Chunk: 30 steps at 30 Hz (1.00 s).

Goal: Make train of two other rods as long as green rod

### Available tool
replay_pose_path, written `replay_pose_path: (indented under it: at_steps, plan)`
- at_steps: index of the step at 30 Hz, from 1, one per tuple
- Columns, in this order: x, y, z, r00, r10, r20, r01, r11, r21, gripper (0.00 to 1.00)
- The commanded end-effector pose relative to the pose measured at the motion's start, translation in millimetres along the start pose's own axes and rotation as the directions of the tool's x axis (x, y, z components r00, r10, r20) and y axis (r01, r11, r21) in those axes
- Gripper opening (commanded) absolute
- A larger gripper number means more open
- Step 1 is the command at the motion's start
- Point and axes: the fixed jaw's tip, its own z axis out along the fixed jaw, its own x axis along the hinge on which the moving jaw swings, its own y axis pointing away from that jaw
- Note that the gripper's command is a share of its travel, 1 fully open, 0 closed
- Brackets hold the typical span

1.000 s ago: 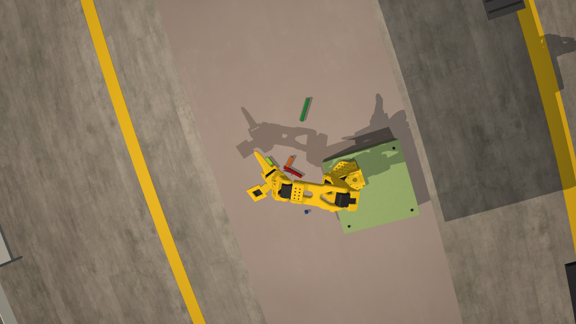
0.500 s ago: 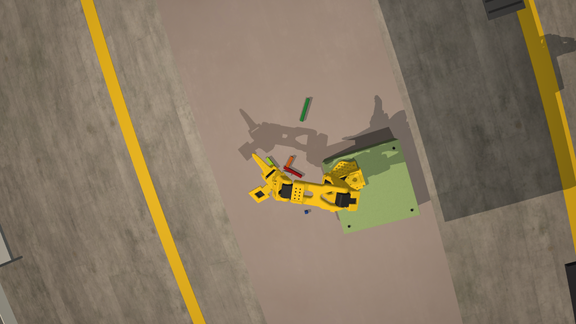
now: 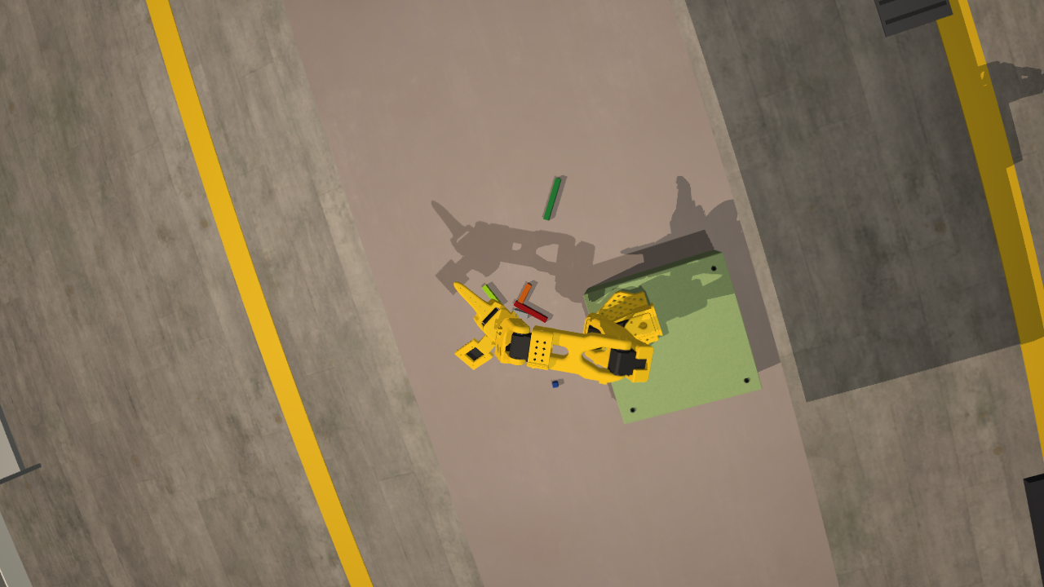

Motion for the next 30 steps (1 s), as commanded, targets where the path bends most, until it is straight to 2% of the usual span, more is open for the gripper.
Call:
replay_pose_path:
  at_steps: [1, 8, 9, 23, 25, 26, 30]
  plan:
    - [3.4, 4.2, -0.4, 0.999, -0.038, -0.010, 0.037, 0.999, -0.017, 1.00]
    - [5.5, 6.5, -0.3, 0.997, -0.077, -0.017, 0.076, 0.997, -0.028, 1.00]
    - [2.8, 3.1, -0.4, 0.998, -0.065, -0.009, 0.064, 0.998, -0.015, 1.00]
    - [10.5, 12.2, 4.2, 0.986, -0.160, -0.040, 0.157, 0.985, -0.078, 1.00]
    - [10.5, 12.2, 4.2, 0.986, -0.160, -0.040, 0.157, 0.985, -0.078, 1.00]
    - [6.2, 6.6, 0.6, 0.989, -0.148, -0.020, 0.147, 0.988, -0.039, 1.00]
    - [7.6, 8.2, 0.5, 0.985, -0.171, -0.023, 0.170, 0.984, -0.047, 1.00]
